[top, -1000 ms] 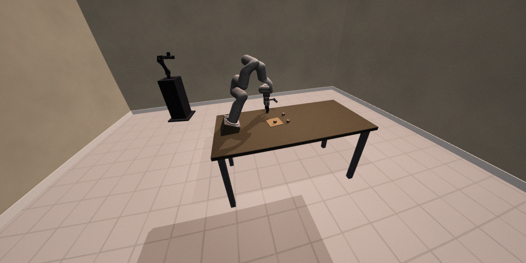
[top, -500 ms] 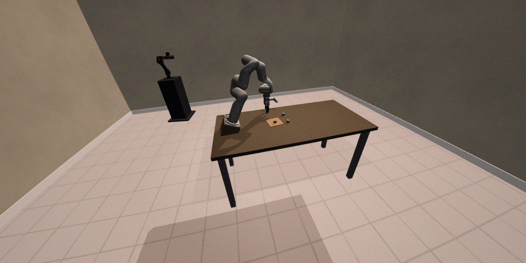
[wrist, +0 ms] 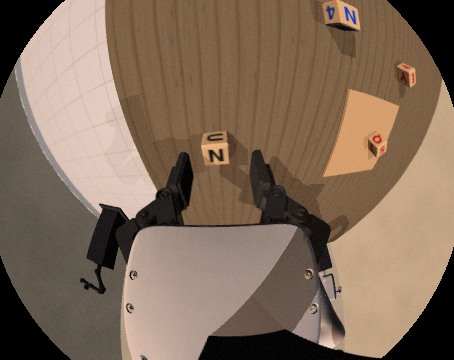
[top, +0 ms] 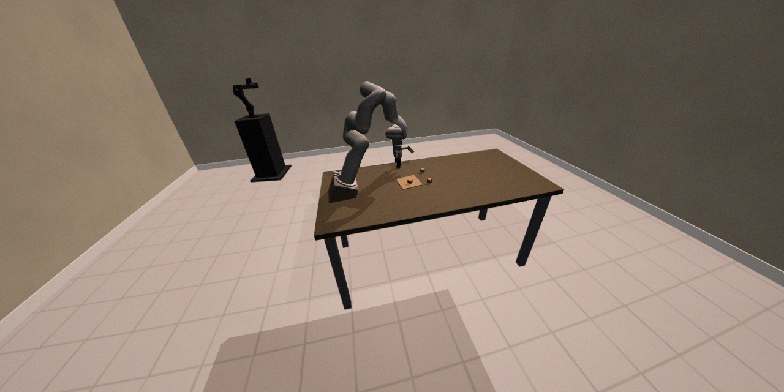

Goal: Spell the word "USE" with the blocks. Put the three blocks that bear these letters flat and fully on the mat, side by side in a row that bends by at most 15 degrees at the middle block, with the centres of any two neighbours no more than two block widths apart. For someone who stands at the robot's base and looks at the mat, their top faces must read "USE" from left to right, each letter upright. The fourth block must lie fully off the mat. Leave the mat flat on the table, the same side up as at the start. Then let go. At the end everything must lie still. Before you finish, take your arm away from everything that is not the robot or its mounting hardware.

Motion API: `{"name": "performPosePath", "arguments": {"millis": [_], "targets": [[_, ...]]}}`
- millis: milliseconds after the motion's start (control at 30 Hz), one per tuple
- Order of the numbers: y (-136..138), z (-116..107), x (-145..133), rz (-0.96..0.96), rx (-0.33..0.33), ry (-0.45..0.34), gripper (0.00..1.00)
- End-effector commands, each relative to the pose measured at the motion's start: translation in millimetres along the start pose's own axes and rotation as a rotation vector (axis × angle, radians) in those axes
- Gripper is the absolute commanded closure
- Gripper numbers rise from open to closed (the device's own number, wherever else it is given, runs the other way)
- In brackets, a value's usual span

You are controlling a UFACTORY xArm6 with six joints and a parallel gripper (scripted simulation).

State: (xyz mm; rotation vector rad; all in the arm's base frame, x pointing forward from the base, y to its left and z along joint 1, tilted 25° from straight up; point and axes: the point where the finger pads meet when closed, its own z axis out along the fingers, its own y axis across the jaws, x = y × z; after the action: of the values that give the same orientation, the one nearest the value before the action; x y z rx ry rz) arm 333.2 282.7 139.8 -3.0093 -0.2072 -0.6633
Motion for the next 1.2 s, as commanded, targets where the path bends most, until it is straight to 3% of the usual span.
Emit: {"name": "performPosePath", "arguments": {"millis": [0,1167], "targets": [[-0.8,-0.9,1.2,0.0,0.002,0.003,0.37],[-0.8,8.8,1.2,0.0,0.002,0.003,0.37]]}}
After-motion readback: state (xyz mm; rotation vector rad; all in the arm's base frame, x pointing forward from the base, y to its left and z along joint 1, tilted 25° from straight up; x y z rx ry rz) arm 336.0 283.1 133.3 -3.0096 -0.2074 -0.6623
